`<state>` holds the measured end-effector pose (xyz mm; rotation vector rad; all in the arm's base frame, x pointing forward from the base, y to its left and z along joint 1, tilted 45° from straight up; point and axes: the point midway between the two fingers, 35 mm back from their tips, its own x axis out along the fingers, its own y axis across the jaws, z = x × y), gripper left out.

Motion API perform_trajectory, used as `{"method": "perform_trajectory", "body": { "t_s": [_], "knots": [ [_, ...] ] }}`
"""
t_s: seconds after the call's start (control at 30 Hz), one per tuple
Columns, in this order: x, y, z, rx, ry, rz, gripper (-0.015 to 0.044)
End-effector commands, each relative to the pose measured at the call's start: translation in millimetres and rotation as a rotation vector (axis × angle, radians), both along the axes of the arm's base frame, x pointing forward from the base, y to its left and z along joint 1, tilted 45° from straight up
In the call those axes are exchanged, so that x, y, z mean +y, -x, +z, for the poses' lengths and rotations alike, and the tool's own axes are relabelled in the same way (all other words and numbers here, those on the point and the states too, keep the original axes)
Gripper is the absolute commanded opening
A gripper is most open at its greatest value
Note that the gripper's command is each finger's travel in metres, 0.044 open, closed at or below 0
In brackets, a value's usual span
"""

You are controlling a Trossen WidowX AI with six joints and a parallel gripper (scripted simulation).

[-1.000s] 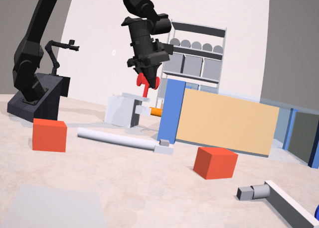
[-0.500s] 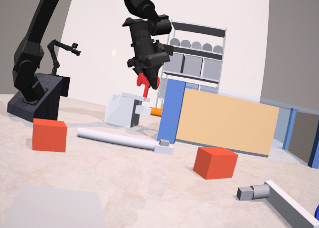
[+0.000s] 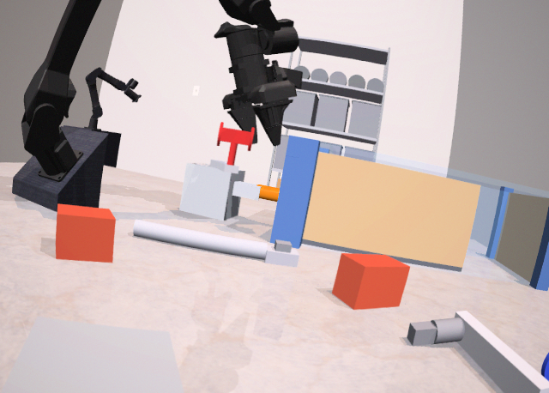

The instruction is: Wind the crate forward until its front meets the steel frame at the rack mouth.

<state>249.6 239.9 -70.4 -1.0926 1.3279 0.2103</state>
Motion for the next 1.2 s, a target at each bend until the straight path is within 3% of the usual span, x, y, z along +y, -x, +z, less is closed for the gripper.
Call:
{"method": "perform_trajectory", "body": {
  "t_s": [0.0, 0.27, 0.5, 0.67, 1.0, 1.17],
  "knots": [
    [23.1, 0.3, 20.5, -0.004, -0.013, -0.001, 0.0440],
    [37.7, 5.3, 41.8, -0.003, -0.013, -0.002, 0.0440],
    [50.8, 31.3, 88.7, -0.001, -0.012, -0.002, 0.0440],
    [61.5, 37.9, 73.7, 0.022, 0.006, -0.004, 0.0440],
    [109.5, 115.3, 24.4, 0.125, 0.159, -0.118, 0.0440],
    [110.0, 116.8, 23.6, 0.126, 0.162, -0.120, 0.0440]
  ]
}}
